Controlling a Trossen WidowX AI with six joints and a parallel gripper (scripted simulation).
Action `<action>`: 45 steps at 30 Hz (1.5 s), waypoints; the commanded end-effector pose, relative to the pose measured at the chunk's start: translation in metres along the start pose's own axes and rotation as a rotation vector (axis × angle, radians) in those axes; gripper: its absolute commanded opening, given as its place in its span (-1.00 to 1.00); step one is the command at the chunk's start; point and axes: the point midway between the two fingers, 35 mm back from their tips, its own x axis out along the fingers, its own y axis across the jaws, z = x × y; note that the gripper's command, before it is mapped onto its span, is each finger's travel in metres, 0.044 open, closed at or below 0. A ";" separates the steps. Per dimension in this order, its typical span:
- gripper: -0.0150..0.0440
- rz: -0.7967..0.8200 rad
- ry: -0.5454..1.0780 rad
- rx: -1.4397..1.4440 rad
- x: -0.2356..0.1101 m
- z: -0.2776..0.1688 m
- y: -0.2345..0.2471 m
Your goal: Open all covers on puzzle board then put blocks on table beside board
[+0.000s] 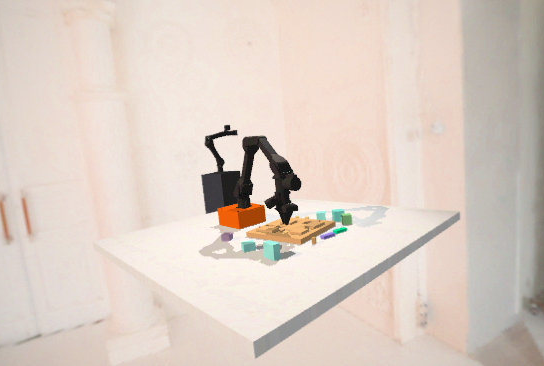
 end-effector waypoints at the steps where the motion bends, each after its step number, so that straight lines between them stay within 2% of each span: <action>1: 0.00 0.007 0.000 -0.120 -0.009 0.000 0.002; 14: 0.00 0.008 -0.003 -0.482 -0.031 0.001 0.000; 21: 0.00 0.008 -0.003 -0.487 -0.028 0.001 0.001; 31: 0.00 0.008 -0.003 -0.487 0.003 0.001 0.001; 45: 0.00 0.008 -0.003 -0.487 0.004 0.001 0.001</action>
